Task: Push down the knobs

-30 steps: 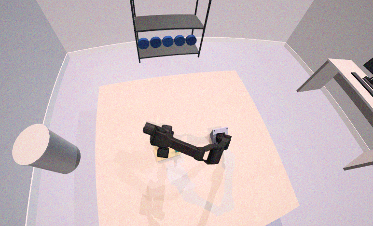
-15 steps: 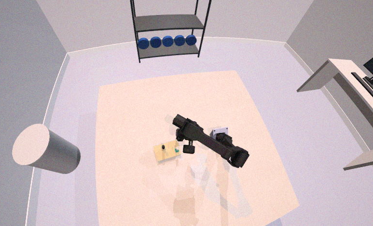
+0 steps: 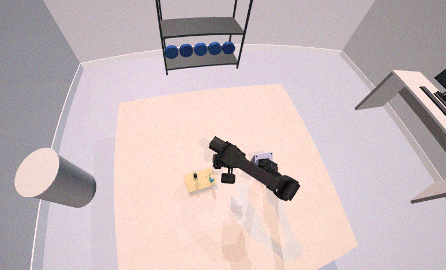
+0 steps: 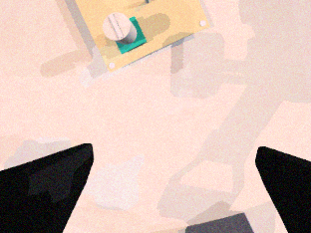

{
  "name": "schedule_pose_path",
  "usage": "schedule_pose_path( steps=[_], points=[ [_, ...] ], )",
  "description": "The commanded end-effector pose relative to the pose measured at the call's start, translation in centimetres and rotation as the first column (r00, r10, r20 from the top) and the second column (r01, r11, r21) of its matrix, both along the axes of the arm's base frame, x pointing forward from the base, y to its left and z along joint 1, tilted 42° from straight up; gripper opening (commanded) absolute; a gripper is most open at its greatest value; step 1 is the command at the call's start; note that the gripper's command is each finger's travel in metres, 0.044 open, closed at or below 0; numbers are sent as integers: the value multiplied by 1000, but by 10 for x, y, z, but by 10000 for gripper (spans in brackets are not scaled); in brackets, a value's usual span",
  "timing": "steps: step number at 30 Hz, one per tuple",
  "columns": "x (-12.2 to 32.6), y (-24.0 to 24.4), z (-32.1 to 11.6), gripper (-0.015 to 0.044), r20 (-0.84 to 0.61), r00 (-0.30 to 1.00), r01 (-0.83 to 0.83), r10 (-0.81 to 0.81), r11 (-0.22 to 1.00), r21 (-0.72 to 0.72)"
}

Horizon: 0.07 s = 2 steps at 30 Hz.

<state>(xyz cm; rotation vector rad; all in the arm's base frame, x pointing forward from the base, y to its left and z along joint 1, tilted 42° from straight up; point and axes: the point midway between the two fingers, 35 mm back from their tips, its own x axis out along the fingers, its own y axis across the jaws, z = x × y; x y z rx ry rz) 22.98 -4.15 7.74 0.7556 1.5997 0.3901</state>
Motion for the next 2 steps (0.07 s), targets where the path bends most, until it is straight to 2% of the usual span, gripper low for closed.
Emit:
schedule_pose_path(
  steps=[1,2],
  points=[
    [-2,0,-1,440,-1,1000,-6,6,1000,-3],
    [-2,0,-1,440,-1,1000,-6,6,1000,-3]
  ],
)
